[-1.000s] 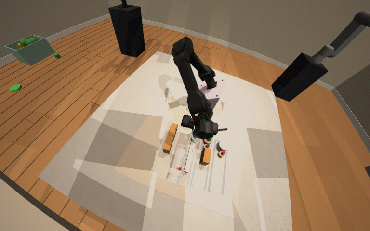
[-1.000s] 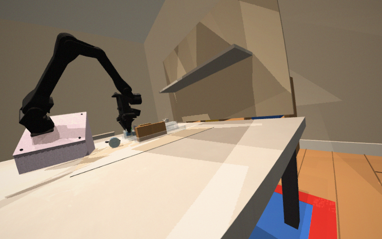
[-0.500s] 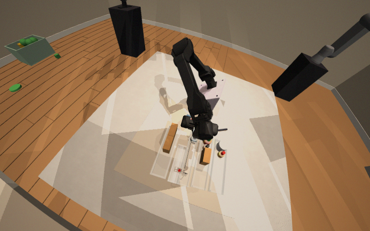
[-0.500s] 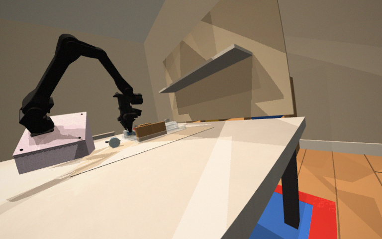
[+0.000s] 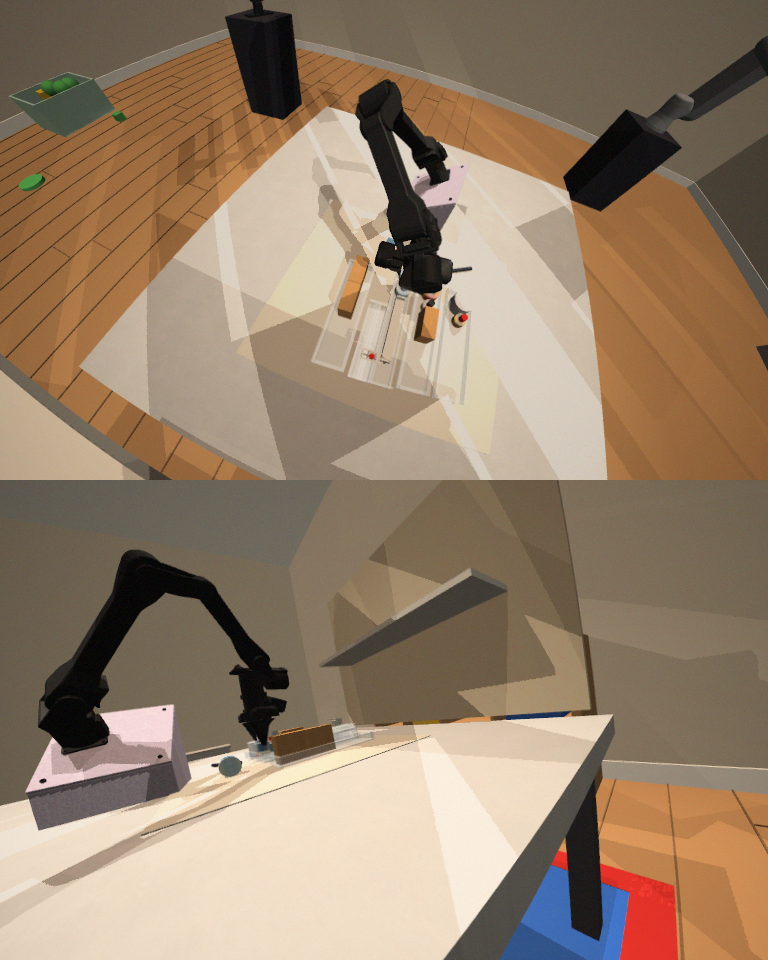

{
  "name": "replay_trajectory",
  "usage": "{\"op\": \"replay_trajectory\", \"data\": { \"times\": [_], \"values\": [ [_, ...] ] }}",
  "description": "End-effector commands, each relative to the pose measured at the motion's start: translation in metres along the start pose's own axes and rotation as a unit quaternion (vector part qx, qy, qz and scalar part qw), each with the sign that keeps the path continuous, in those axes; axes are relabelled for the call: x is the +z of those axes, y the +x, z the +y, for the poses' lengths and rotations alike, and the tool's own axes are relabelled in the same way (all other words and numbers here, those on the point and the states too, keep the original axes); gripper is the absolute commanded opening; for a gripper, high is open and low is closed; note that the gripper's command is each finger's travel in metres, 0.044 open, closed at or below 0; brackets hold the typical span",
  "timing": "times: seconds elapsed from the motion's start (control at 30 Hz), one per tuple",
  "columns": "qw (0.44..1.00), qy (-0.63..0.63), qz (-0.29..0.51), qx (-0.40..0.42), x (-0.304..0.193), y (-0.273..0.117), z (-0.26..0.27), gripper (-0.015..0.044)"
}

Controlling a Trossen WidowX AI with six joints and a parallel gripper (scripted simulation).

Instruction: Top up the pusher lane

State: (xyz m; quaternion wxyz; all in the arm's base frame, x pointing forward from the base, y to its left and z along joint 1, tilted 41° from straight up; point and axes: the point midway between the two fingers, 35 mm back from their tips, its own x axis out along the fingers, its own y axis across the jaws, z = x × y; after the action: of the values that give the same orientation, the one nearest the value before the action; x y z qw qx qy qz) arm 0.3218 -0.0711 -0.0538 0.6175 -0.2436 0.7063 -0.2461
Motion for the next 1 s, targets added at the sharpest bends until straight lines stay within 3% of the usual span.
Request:
{"op": "replay_trajectory", "data": {
  "times": [0.0, 0.97],
  "values": [
    [1.0, 0.008, -0.014, -0.002, 0.0121, -0.0049, -0.0025, 0.0],
    [1.0, 0.009, -0.014, -0.002, 0.0184, -0.0061, -0.0022, 0.0]
  ]
}}
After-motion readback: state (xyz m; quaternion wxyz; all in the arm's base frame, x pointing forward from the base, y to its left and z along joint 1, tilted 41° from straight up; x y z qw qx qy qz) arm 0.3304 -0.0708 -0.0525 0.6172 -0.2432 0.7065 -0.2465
